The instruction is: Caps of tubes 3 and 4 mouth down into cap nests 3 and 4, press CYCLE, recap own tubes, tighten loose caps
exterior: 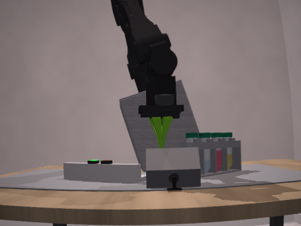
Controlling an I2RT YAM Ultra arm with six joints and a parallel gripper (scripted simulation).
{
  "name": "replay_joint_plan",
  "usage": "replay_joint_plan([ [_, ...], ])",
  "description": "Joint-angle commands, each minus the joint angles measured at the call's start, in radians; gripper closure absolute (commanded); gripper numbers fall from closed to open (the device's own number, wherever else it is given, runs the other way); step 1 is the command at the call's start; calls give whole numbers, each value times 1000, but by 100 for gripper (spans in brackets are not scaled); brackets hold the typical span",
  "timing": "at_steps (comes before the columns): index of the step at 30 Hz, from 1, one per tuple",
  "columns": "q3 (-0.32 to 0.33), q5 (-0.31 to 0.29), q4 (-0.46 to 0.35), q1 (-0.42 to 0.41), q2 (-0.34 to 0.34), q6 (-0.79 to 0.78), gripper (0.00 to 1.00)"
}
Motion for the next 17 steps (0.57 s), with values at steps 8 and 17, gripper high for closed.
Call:
replay_joint_plan([
  [8,7,0,13,0,3,-5,100],
  [17,13,-1,25,-4,19,-9,100],
])
